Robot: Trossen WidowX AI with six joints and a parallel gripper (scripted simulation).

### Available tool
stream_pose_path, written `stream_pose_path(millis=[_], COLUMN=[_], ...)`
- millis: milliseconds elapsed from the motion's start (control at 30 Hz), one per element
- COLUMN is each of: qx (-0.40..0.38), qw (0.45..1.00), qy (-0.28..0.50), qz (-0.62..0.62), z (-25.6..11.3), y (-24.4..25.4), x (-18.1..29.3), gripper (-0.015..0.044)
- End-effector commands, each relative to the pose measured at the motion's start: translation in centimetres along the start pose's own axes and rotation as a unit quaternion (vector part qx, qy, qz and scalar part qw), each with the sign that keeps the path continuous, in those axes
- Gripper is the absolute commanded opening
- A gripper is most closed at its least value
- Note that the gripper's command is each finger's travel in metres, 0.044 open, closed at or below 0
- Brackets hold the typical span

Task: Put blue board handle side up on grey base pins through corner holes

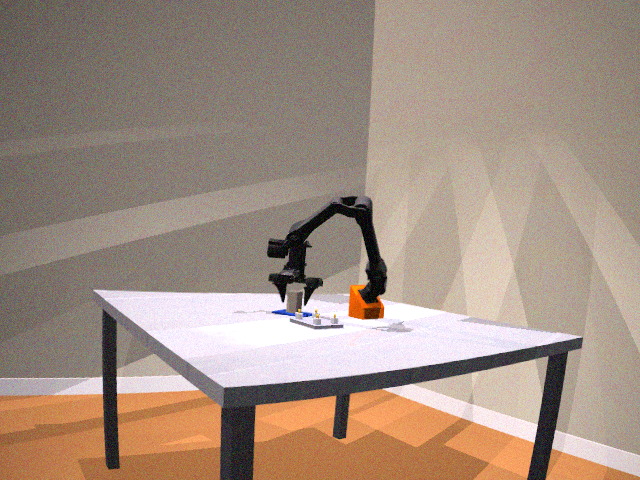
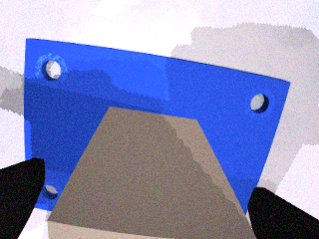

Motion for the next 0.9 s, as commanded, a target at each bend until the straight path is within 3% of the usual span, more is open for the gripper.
stream_pose_path(millis=[0,200,433,600,867], qx=[-0.003,-0.003,-0.003,0.007,0.014], qw=[1.0,1.0,1.0,1.0,1.0], qy=[-0.003,-0.003,-0.003,0.0,0.003], qz=[0.004,0.004,0.004,0.007,0.01], z=[0.3,0.3,0.3,0.0,-1.2], y=[0.1,0.1,0.1,-0.2,-0.5], x=[0.0,0.0,0.0,0.2,0.3], gripper=[0.0335,0.0177,0.0131,0.0,0.0])
Point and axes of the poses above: the point midway between the two fingers, 35 mm back from their tips, its own z axis out along the fingers, its own y axis across the jaws, x = y × z, the point moved 1 cm from there along -z, back along the fingers, and after that the axes turned 15 degrees about -z, right-handed, at the moved point
